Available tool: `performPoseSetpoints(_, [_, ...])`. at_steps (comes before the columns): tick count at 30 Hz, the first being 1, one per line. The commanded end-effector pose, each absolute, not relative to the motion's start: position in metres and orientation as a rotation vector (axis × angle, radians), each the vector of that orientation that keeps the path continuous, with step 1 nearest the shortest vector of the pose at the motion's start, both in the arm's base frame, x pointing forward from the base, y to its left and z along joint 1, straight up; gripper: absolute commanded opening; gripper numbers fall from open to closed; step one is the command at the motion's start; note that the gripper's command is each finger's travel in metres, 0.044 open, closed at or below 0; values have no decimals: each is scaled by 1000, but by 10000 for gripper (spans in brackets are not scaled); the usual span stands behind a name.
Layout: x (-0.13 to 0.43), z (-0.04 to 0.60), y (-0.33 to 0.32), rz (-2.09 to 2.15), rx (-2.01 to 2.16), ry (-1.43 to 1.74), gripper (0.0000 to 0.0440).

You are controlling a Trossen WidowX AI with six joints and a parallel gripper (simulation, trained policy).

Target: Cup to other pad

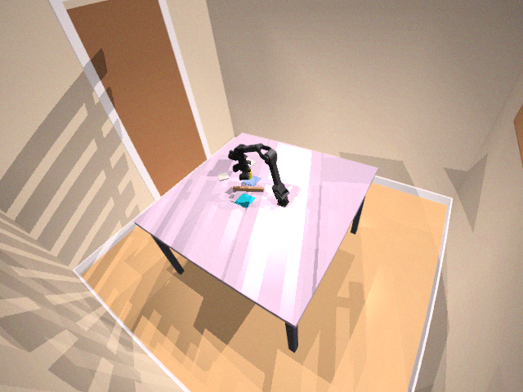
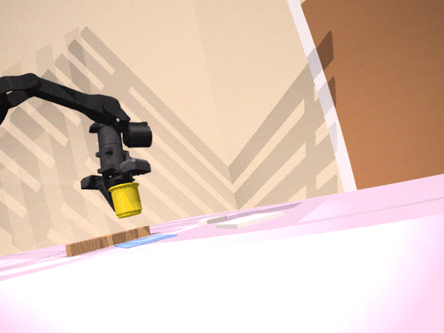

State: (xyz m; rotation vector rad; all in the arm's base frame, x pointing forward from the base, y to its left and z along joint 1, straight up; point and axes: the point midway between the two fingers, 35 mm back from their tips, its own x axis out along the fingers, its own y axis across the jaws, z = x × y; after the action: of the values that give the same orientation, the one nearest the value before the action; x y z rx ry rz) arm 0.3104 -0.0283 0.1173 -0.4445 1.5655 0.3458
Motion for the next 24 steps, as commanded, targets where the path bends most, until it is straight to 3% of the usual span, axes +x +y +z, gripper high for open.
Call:
performPoseSetpoints(1, [310,122,-20,361,-457,1548,16])
performPoseSetpoints(24, [298,129,52,446,-558,1448,0])
